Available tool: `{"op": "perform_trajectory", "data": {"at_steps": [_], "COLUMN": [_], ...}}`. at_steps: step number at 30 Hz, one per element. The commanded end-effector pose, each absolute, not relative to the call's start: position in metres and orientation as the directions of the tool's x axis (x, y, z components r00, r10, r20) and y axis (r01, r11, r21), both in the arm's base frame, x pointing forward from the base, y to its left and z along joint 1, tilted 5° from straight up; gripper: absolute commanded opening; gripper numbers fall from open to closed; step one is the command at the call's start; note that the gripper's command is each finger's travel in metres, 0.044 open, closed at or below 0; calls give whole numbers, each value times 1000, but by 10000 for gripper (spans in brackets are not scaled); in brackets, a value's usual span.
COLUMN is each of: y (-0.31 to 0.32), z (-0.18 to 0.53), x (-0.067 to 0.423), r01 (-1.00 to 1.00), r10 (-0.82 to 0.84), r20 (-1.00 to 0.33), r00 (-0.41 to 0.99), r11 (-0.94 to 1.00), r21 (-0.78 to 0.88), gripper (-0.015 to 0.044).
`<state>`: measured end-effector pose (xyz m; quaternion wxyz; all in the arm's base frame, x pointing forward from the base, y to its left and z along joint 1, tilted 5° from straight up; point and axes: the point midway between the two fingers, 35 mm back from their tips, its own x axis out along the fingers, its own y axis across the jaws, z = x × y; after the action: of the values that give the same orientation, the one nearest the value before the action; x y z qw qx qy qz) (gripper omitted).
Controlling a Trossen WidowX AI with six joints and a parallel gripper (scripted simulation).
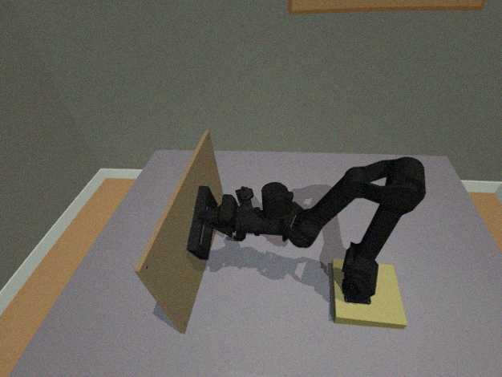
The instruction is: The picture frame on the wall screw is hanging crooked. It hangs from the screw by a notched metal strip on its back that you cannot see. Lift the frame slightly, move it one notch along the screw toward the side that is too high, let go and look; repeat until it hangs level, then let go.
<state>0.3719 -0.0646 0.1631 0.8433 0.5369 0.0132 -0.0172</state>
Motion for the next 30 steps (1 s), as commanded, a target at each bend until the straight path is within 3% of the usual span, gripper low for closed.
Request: {"op": "perform_trajectory", "data": {"at_steps": [1, 30], "y": [-64, -64], "z": [160, 160], "x": [380, 384], "r01": [49, 48], "r10": [-16, -16], "r20": [-46, -46], "r00": [999, 999], "r11": [418, 418], "r21": [907, 907], "gripper": [260, 260]}}
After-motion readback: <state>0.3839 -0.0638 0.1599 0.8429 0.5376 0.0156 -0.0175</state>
